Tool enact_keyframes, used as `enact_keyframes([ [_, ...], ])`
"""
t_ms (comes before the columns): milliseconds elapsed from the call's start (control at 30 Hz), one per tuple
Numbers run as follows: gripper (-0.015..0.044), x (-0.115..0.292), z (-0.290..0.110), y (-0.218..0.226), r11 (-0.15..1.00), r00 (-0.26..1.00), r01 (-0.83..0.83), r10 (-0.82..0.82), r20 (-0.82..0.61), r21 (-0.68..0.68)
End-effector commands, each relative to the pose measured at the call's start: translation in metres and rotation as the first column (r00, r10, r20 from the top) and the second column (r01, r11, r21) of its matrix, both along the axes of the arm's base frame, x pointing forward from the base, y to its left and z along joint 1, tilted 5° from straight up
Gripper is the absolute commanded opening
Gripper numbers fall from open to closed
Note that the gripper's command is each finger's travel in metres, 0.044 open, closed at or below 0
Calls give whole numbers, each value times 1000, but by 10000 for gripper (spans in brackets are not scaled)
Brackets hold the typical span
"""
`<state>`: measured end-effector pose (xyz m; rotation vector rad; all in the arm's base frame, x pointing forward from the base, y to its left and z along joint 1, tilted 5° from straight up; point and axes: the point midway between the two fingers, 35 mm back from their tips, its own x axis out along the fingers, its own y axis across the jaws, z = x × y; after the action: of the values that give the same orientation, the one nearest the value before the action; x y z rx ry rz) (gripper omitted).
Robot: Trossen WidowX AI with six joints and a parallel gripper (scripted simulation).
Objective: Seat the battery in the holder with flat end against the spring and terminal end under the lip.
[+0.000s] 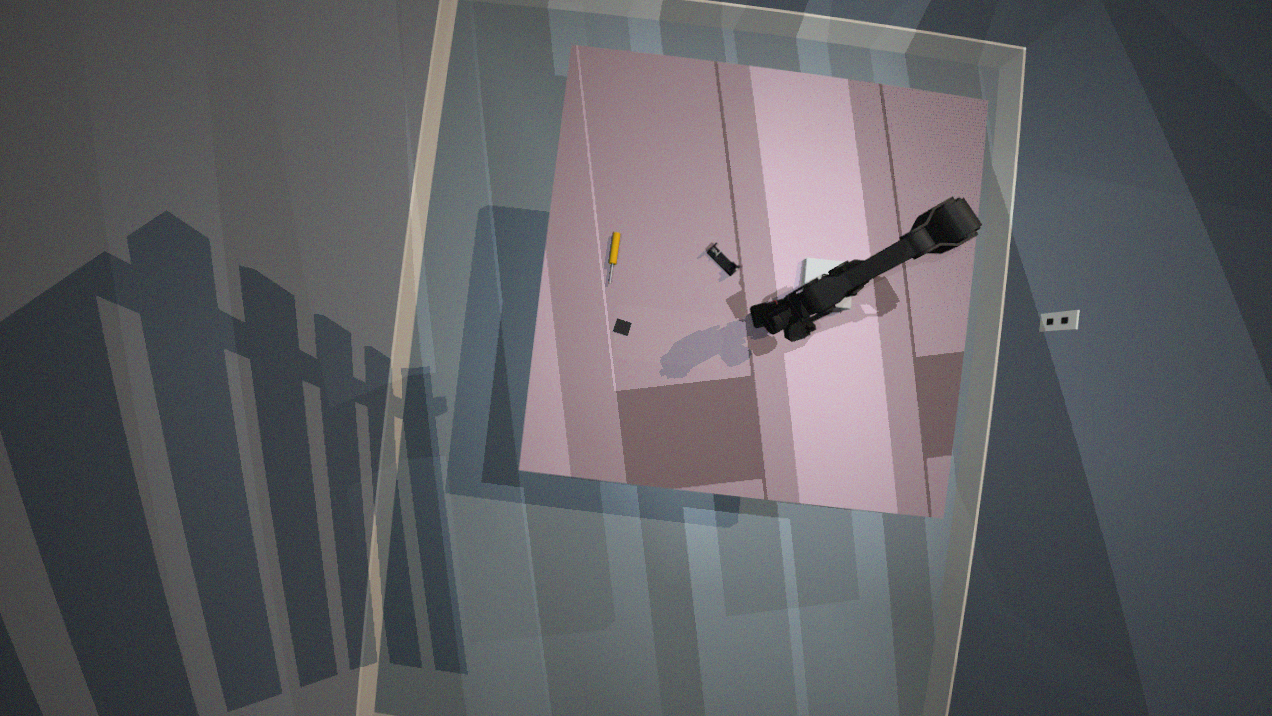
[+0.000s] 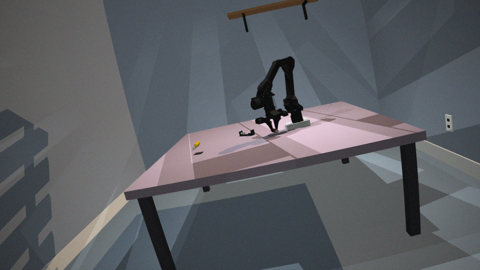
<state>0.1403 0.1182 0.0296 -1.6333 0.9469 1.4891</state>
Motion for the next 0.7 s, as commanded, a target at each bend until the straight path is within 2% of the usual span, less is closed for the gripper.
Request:
enact_keyframes([
  [0,68,1,33,4,1000,1000,3,-3,21,15],
  [267,68,4,40,3,1000,1000,-9,9,20,14],
  [667,68,77,63,-19,985,985,-171,171,31,-4],
])
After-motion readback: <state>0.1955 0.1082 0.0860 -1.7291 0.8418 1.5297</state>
